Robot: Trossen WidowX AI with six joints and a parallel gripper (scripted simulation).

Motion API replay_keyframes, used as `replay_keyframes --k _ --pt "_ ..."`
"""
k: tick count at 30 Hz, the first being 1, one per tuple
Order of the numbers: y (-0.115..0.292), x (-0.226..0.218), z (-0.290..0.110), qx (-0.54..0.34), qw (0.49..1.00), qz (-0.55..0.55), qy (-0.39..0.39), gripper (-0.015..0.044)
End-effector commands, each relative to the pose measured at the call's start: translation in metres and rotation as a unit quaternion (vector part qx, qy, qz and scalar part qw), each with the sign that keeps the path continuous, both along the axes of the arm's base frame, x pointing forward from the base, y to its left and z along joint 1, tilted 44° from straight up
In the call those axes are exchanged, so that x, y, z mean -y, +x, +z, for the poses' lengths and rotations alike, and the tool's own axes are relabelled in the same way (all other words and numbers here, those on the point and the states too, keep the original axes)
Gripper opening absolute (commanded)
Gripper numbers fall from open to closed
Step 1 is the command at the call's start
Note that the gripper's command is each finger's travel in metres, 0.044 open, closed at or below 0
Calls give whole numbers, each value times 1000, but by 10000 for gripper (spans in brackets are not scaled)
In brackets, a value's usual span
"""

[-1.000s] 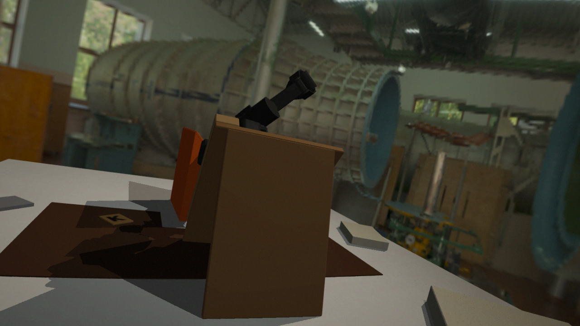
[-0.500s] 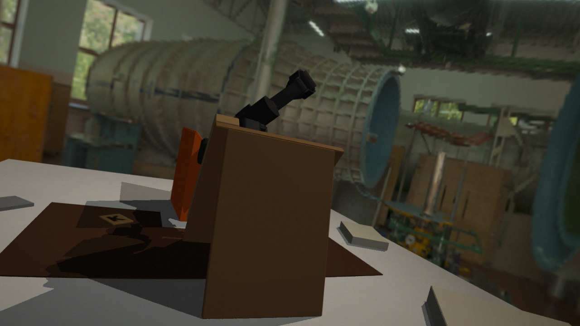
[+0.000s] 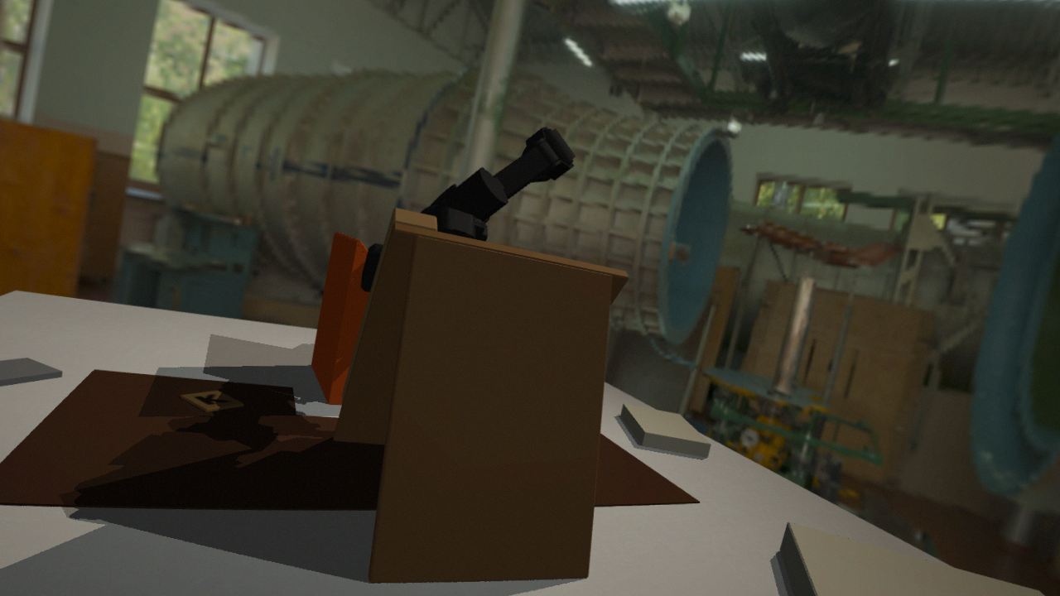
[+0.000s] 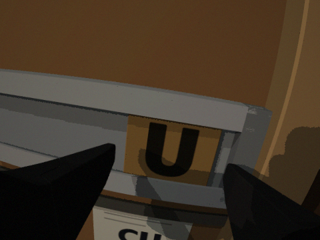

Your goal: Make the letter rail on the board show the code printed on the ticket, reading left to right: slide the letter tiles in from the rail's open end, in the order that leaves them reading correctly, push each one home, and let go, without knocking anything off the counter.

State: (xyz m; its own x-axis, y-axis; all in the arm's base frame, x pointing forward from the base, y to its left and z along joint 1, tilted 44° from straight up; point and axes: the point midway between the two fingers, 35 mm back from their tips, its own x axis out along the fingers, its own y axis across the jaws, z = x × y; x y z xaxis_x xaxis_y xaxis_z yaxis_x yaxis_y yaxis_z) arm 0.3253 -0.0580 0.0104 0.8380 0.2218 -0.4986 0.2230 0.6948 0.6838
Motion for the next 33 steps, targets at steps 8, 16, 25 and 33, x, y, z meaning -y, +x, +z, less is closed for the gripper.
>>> replay_keyframes --k 8,16,25,33 --pt "-6 4 5 -1 1000 4 0 295" --pt "-10 6 9 -1 1000 4 0 295" --pt "-14 8 12 -1 1000 4 0 295" --pt "-17 9 14 -1 1000 4 0 295"
